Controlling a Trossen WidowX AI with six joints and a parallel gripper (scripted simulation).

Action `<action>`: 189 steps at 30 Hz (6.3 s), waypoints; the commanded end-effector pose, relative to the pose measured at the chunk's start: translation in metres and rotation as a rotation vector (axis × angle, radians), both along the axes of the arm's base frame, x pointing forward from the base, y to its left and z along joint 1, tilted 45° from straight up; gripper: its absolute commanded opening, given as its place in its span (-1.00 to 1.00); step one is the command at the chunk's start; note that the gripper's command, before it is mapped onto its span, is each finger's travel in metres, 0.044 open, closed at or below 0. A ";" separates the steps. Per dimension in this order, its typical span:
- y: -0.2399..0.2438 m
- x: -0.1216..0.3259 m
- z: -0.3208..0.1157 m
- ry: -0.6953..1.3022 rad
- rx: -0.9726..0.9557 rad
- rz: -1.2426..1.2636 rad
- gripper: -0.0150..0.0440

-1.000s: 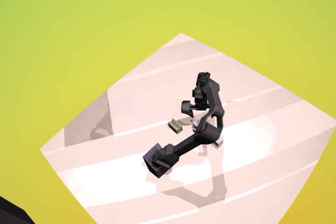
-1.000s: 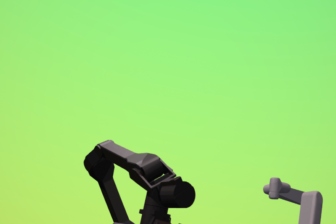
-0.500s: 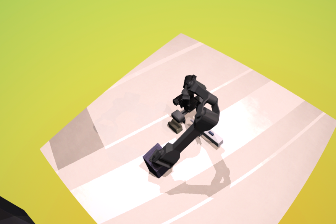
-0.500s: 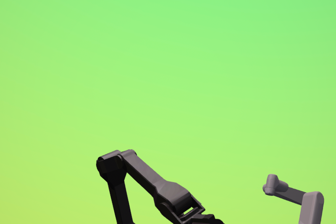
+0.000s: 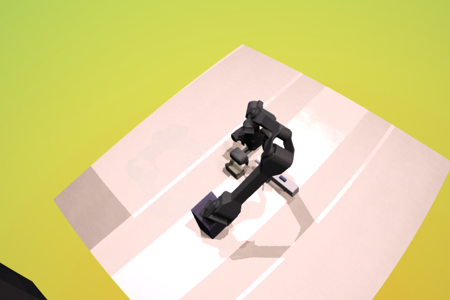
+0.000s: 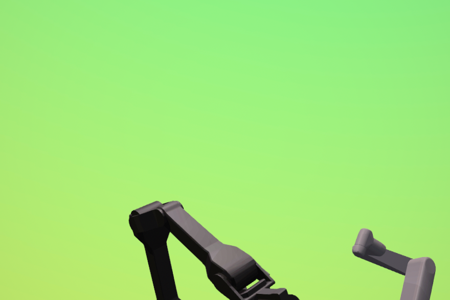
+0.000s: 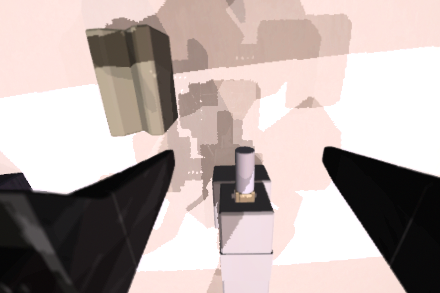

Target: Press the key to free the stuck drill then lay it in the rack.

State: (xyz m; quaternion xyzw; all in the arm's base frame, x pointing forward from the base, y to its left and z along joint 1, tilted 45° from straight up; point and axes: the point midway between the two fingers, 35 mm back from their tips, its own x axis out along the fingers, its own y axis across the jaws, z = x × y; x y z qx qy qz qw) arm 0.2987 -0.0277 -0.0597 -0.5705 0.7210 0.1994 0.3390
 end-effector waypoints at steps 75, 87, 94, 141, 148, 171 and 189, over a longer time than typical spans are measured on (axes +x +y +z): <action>-0.022 -0.002 -0.043 0.003 -0.001 0.002 -0.49; -0.015 0.001 -0.053 0.004 -0.002 0.004 -0.40; -0.015 0.001 -0.053 0.004 -0.002 0.004 0.22; -0.028 -0.002 -0.045 -0.005 0.002 -0.001 0.82; -0.028 -0.002 -0.045 -0.005 0.002 -0.001 0.20; -0.026 -0.003 -0.043 0.004 -0.002 0.002 -0.49; -0.020 -0.001 -0.050 0.003 -0.001 0.002 -0.49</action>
